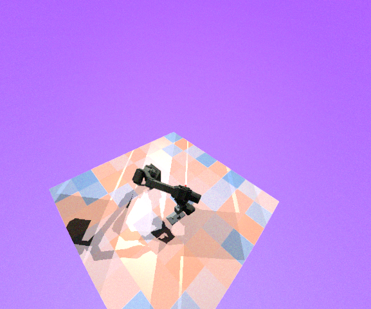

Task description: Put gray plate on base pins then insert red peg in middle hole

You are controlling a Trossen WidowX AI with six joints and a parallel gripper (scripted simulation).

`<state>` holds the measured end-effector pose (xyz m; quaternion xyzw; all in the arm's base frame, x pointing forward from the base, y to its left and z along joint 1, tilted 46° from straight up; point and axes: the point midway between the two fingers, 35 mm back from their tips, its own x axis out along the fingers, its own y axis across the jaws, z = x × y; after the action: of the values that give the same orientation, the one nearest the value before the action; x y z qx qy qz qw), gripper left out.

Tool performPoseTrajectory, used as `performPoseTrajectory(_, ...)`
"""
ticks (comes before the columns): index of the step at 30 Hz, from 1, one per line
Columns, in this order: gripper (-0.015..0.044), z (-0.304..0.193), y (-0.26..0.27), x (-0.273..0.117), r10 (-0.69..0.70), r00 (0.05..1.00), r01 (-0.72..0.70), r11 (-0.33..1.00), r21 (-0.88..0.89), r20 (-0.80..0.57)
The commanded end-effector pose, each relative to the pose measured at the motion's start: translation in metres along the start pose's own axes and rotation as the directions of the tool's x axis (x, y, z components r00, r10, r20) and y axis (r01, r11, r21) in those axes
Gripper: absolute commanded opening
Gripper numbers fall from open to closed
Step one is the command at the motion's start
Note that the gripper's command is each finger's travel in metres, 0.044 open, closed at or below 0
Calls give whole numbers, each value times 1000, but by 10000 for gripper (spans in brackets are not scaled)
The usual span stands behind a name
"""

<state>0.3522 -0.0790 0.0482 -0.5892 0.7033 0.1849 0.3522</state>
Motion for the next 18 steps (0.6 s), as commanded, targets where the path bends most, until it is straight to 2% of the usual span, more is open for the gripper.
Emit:
performPoseTrajectory(1, 0, -13, 2, 5, -3, 1000, 3, 1000, -11, -7)
performPoseTrajectory(9, 0, -36, 5, 17, -3, 1000, 2, 1000, -28, -19)
performPoseTrajectory(18, 0, -38, 5, 18, -3, 1000, 2, 1000, -29, -20)
